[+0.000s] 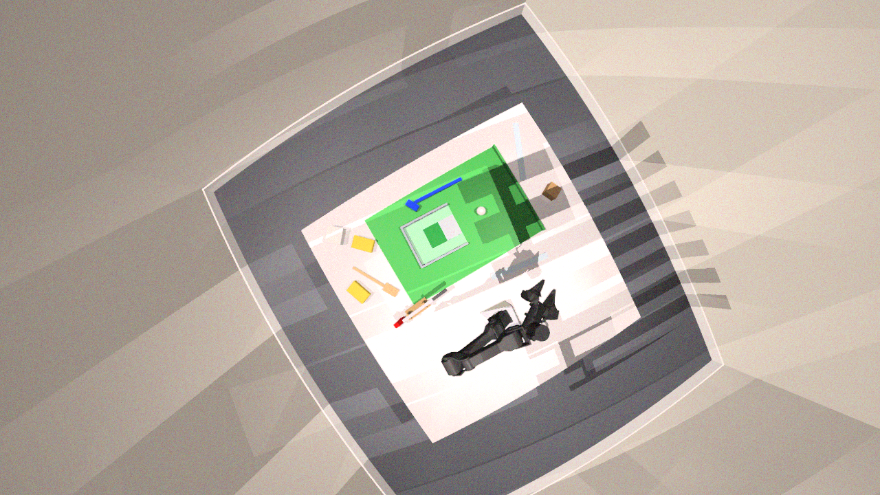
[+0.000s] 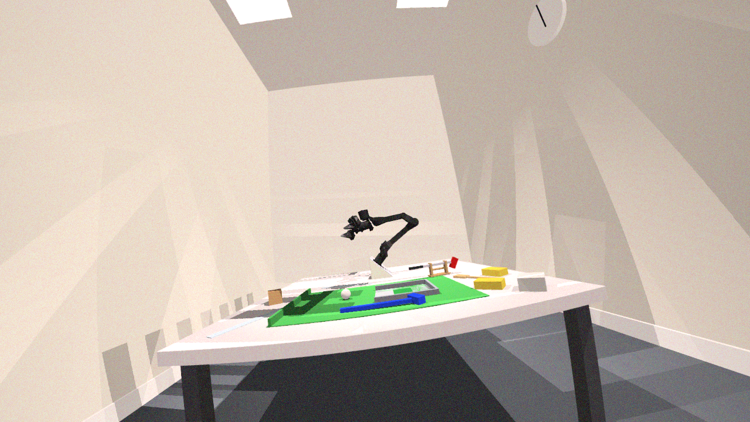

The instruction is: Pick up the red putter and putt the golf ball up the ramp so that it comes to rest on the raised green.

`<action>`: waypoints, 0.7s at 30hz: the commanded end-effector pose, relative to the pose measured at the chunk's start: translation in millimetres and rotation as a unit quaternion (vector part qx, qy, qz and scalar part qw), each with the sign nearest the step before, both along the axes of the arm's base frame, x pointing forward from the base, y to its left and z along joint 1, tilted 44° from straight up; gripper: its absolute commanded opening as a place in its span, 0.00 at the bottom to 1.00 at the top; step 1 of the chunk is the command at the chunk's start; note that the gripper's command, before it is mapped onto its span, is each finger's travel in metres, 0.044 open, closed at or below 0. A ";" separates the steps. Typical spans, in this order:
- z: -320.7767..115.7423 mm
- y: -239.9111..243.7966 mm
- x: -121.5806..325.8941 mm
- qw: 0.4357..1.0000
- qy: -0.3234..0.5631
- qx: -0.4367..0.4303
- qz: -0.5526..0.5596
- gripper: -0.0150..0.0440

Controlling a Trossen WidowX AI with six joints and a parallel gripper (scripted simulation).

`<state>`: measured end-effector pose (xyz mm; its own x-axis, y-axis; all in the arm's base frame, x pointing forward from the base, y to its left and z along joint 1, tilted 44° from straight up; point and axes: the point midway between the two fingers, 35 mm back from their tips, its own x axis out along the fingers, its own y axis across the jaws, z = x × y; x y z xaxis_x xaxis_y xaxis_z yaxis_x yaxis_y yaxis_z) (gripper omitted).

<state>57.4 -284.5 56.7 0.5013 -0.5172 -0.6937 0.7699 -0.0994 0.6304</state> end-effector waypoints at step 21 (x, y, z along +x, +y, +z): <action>54.6 179.8 197.9 0.611 0.006 -0.227 0.758 1.00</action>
<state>228.0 -160.9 96.4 0.7069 0.1790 -0.6843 0.1563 0.9040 0.3979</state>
